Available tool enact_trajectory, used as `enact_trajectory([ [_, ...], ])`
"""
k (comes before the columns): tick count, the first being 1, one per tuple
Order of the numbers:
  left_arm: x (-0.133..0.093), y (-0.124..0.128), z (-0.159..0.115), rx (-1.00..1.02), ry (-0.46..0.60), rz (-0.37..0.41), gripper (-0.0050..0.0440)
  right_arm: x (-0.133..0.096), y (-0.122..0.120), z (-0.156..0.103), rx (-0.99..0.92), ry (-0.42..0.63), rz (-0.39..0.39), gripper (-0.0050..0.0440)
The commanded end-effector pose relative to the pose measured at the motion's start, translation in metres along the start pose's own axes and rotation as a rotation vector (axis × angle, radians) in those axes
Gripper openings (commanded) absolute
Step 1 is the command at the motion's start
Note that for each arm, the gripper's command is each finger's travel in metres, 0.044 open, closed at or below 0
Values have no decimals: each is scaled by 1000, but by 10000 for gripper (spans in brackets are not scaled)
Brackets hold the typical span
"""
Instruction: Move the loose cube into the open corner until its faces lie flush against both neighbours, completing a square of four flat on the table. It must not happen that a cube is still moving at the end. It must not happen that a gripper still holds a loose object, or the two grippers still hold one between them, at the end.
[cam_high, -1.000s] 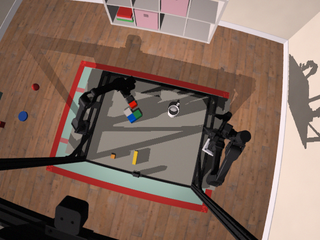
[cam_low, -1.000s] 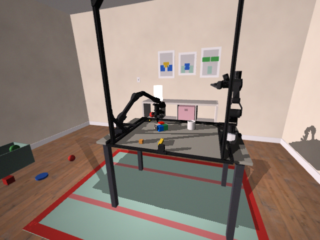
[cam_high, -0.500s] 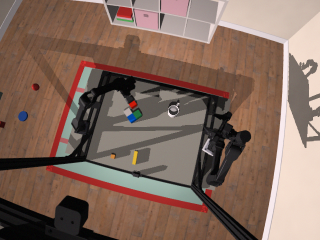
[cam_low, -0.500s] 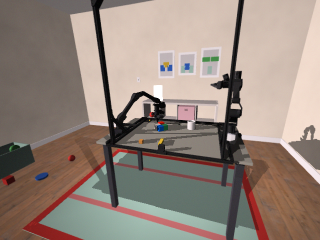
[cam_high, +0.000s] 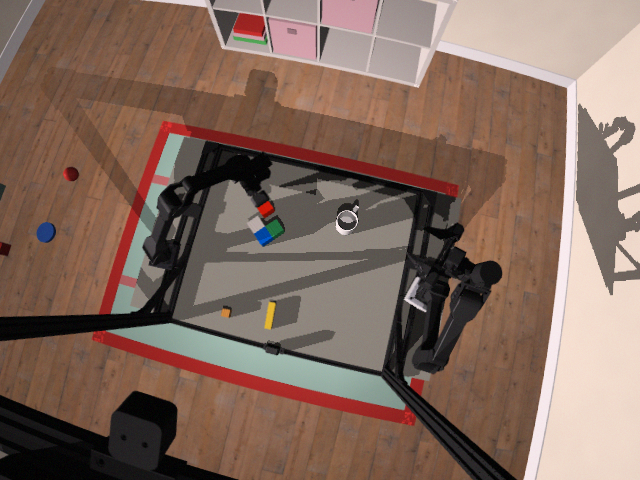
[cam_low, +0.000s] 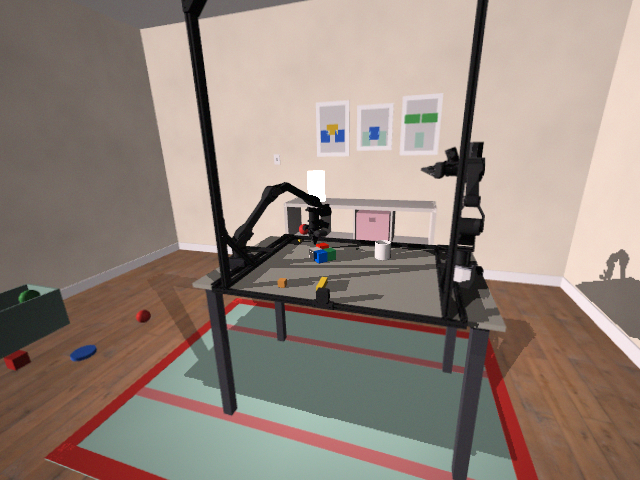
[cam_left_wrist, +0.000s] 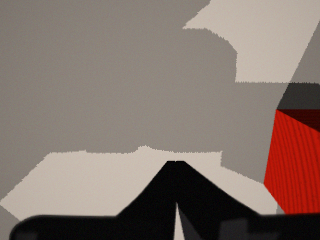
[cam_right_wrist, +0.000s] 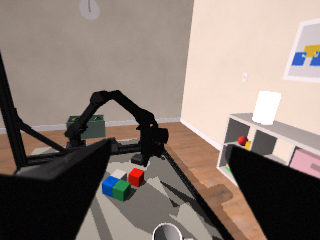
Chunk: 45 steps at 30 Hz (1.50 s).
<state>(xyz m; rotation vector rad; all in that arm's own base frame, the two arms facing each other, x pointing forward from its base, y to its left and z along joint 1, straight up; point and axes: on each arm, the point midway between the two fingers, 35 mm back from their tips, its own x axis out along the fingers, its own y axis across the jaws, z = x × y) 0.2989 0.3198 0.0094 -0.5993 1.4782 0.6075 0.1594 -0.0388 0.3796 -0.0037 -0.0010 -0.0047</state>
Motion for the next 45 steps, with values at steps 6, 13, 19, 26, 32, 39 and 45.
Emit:
enact_trajectory([
  [6, 4, -5, -1, 2, 8, -2, 0, 0, 1, 1, 4, 0, 5, 400],
  [13, 4, -8, -1, 2, 8, -2, 0, 0, 1, 1, 4, 0, 5, 400],
  [19, 4, -11, -1, 2, 8, -2, 0, 0, 1, 1, 4, 0, 5, 400],
  [26, 4, -14, -1, 2, 8, -2, 0, 0, 1, 1, 4, 0, 5, 400],
  [32, 4, -17, -1, 2, 8, -2, 0, 0, 1, 1, 4, 0, 5, 400],
  [39, 4, -21, -1, 2, 8, -2, 0, 0, 1, 1, 4, 0, 5, 400],
  [45, 4, -24, -1, 2, 8, -2, 0, 0, 1, 1, 4, 0, 5, 400],
])
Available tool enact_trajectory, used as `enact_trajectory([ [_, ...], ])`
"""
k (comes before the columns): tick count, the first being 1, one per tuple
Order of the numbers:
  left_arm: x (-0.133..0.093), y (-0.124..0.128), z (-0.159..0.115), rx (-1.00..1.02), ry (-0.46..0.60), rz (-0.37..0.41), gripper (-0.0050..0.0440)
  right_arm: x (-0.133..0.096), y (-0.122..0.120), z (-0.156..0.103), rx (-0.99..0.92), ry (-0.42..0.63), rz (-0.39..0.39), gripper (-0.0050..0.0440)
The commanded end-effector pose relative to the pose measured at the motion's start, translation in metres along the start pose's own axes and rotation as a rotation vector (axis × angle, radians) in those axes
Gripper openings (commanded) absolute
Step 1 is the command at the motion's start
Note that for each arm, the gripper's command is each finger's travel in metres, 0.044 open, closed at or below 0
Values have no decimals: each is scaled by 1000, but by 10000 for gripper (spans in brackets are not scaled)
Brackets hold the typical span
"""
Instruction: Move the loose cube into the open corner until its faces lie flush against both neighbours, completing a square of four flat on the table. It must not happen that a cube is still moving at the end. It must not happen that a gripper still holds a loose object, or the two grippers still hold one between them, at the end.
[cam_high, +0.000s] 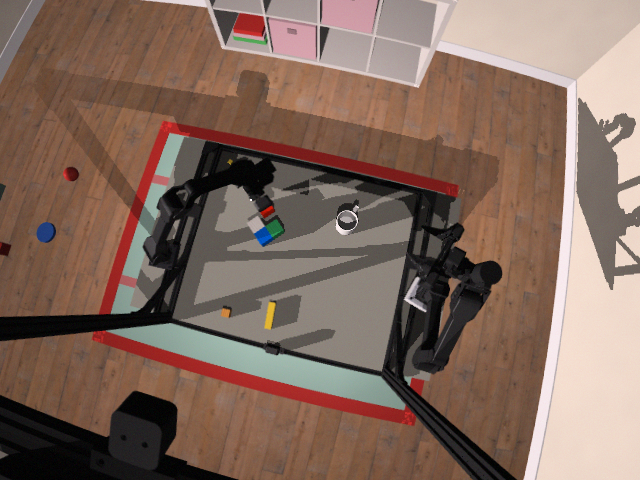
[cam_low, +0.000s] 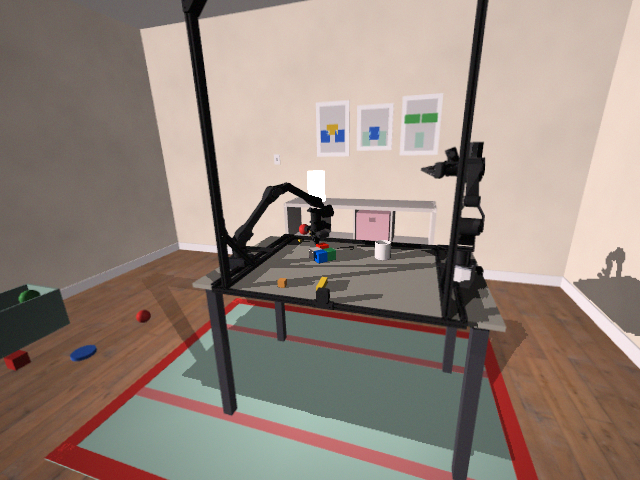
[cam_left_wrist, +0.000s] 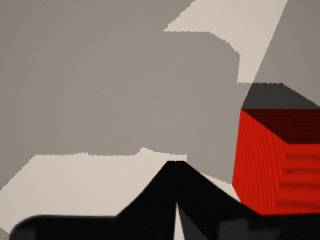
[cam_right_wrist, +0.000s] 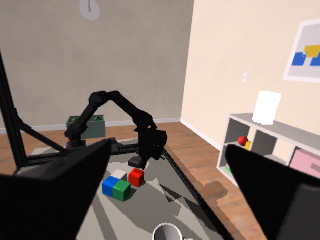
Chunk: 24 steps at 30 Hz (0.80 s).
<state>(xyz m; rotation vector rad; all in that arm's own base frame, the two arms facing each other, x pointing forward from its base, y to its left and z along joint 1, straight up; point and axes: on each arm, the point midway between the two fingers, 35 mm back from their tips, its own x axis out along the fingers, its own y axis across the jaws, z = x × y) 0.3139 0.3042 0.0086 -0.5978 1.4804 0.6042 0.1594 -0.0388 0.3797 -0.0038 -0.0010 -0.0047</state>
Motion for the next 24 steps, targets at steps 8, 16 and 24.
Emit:
enact_trajectory([
  [8, 3, -7, -1, -1, 7, -2, 0, 0, 1, 1, 5, 0, 5, 400],
  [16, 3, -10, -1, -1, 7, -2, 0, 0, 1, 1, 5, 0, 5, 400],
  [24, 3, -15, -1, -1, 7, -2, 0, 0, 1, 1, 5, 0, 5, 400],
])
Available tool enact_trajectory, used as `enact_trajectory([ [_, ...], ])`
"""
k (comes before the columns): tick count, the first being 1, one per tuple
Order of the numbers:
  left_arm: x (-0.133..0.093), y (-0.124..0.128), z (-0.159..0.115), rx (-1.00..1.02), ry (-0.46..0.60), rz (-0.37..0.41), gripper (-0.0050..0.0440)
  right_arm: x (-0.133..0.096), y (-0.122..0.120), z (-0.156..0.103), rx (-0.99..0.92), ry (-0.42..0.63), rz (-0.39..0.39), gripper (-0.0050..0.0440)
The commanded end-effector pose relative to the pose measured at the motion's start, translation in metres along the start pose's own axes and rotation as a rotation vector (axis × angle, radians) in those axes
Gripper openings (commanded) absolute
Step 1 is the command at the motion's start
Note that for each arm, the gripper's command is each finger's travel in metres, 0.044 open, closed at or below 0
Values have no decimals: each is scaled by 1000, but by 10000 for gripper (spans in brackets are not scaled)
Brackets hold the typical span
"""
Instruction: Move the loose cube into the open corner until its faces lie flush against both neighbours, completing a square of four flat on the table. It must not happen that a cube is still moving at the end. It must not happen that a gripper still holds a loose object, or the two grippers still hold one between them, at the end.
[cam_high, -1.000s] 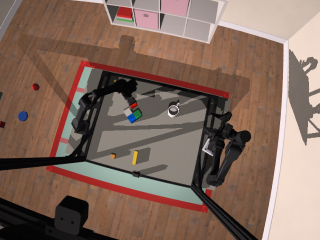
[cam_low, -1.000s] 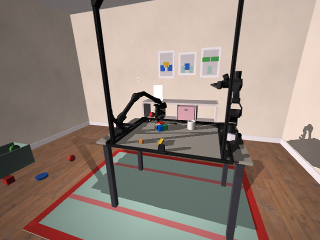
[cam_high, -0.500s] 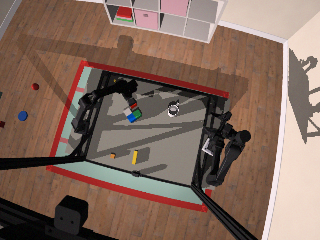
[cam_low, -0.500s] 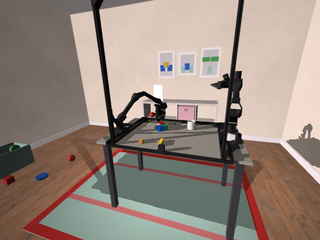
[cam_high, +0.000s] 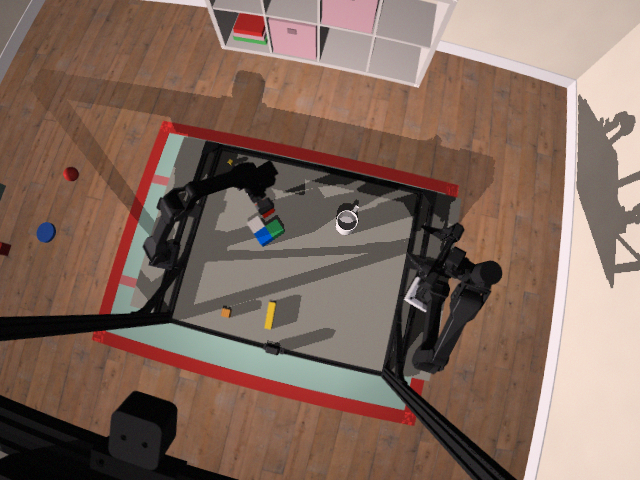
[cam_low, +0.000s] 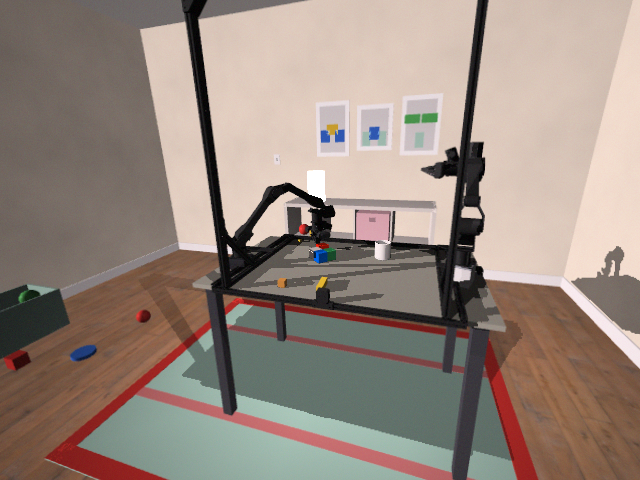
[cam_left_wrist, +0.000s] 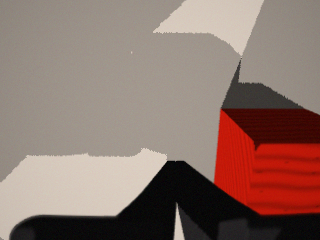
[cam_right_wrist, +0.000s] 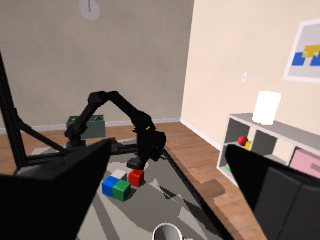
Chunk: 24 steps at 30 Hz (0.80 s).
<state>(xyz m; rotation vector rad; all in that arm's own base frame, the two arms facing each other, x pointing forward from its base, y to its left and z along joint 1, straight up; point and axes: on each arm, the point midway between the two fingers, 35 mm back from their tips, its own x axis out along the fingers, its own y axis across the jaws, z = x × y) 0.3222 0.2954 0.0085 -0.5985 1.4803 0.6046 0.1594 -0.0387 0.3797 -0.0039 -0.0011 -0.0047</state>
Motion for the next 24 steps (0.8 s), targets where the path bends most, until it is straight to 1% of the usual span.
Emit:
enact_trajectory([
  [1, 3, -3, -1, -1, 6, -2, 0, 0, 1, 0, 5, 0, 4, 400],
  [24, 3, -16, -1, -1, 6, -2, 0, 0, 1, 0, 5, 0, 4, 400],
])
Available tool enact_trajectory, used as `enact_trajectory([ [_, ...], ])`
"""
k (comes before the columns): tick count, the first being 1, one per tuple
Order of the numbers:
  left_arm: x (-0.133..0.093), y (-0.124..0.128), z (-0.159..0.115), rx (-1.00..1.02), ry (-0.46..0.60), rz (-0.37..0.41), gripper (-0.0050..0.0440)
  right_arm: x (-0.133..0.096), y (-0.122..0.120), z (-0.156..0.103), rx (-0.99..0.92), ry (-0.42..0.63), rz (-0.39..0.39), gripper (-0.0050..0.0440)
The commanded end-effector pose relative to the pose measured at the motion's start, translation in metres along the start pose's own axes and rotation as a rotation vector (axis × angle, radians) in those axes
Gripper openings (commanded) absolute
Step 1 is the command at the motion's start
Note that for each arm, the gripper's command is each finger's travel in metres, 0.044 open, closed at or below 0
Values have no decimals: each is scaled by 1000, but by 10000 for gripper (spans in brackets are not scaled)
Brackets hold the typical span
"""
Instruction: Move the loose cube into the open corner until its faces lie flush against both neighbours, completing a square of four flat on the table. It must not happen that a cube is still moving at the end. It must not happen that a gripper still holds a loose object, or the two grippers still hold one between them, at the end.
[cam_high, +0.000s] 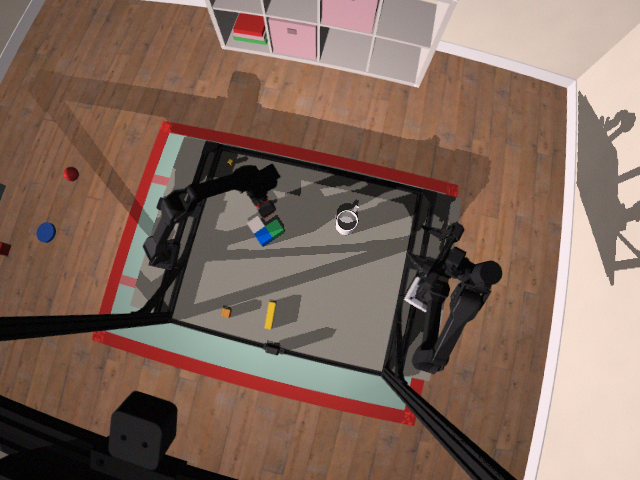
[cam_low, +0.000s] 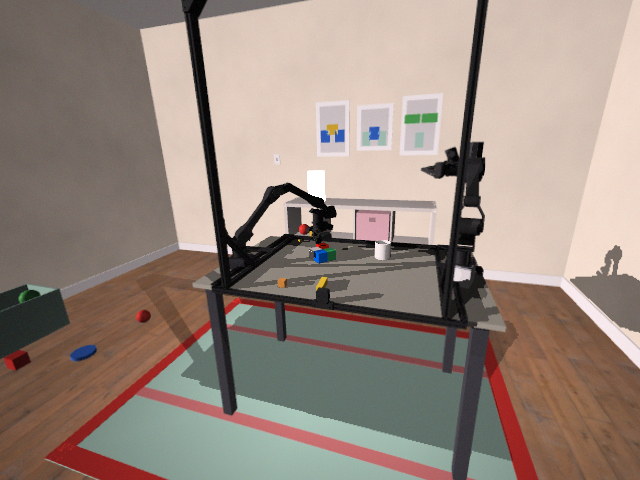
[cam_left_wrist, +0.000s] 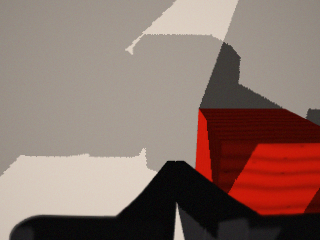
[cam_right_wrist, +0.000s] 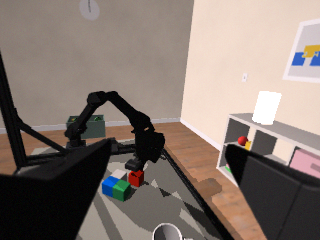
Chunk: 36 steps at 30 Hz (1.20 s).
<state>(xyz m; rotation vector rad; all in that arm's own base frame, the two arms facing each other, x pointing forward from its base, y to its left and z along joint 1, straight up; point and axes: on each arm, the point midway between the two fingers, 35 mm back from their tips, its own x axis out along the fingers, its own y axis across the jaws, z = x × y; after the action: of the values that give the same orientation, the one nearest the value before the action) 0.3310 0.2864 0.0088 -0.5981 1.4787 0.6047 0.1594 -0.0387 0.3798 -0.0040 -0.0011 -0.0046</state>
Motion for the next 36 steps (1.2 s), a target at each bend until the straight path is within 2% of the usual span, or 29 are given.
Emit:
enact_trajectory([
  [1, 3, -3, -1, -1, 8, -1, 0, 0, 1, 0, 5, 0, 4, 400],
  [36, 3, -21, -1, -1, 8, -1, 0, 0, 1, 0, 5, 0, 4, 400],
])
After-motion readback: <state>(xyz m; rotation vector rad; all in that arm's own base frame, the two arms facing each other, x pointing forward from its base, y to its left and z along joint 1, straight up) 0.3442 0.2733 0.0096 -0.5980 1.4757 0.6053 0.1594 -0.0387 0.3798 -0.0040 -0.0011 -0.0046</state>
